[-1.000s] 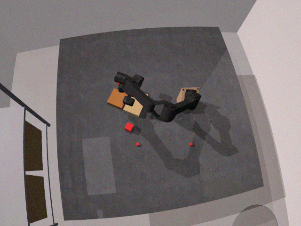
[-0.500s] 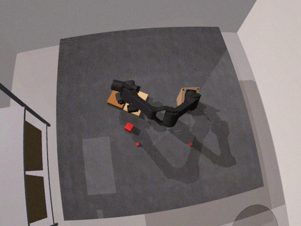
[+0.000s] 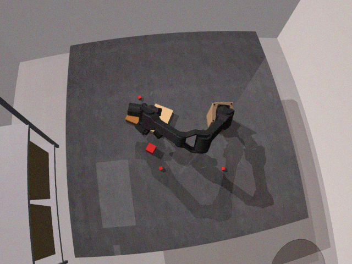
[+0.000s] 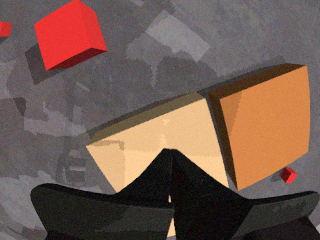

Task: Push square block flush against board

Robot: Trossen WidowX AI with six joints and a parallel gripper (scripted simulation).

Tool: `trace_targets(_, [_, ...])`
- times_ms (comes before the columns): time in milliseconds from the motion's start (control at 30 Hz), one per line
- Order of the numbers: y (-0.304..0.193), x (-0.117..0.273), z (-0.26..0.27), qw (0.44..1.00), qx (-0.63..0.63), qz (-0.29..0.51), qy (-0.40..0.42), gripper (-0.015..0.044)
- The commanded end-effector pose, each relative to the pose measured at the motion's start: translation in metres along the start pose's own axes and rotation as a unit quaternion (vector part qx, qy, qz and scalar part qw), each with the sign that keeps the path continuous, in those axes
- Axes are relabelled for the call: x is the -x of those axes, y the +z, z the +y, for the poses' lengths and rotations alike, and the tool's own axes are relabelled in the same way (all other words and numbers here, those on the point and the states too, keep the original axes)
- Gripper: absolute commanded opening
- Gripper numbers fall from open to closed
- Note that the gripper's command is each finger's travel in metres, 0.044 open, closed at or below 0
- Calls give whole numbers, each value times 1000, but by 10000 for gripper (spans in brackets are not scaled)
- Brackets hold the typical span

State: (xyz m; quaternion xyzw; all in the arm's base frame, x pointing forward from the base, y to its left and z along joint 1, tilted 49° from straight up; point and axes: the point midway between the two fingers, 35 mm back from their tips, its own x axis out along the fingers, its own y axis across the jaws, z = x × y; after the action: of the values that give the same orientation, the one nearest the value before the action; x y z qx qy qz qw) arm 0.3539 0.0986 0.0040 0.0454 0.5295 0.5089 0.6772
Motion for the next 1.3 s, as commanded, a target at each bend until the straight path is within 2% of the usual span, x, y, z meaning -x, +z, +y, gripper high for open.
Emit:
trace_targets(0, [12,1,12,996,87,-4,3,0])
trace_targets(333, [31,0,33,969,247,-8,9,0])
trace_targets(600, [31,-3,33,968,250,-8,9,0])
trace_targets(700, [32,-43,34,968,249,-9,9,0])
trace_targets(767, [32,-55,35,968,250,-10,10,0])
trace_targets(1267, [21,-55,29,968,250,-9,9,0])
